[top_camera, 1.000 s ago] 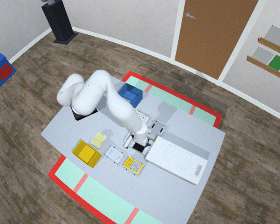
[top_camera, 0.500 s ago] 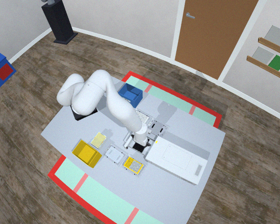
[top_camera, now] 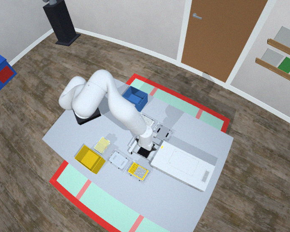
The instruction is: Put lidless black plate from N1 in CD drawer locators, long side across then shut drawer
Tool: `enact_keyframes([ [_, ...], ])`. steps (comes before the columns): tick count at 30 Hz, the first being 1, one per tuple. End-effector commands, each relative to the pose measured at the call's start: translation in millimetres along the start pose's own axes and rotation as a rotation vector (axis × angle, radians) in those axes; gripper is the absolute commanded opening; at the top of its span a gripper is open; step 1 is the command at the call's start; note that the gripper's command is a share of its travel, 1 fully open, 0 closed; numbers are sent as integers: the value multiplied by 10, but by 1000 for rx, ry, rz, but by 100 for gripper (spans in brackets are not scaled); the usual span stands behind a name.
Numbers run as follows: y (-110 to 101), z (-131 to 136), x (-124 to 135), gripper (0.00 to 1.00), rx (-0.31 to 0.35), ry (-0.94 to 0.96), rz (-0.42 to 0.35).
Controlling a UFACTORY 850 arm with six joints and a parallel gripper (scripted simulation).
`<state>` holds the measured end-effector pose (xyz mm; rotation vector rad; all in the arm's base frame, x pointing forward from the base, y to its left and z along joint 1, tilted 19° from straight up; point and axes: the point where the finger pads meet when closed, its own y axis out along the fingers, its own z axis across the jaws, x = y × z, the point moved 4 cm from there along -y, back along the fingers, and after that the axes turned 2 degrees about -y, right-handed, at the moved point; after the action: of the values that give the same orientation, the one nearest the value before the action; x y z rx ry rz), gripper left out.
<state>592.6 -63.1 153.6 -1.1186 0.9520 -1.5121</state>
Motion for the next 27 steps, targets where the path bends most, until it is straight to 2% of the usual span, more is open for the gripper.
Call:
enact_keyframes([
  [1,-104,10,1,100,0,0,1],
  [27,-471,10,1,100,0,0,1],
])
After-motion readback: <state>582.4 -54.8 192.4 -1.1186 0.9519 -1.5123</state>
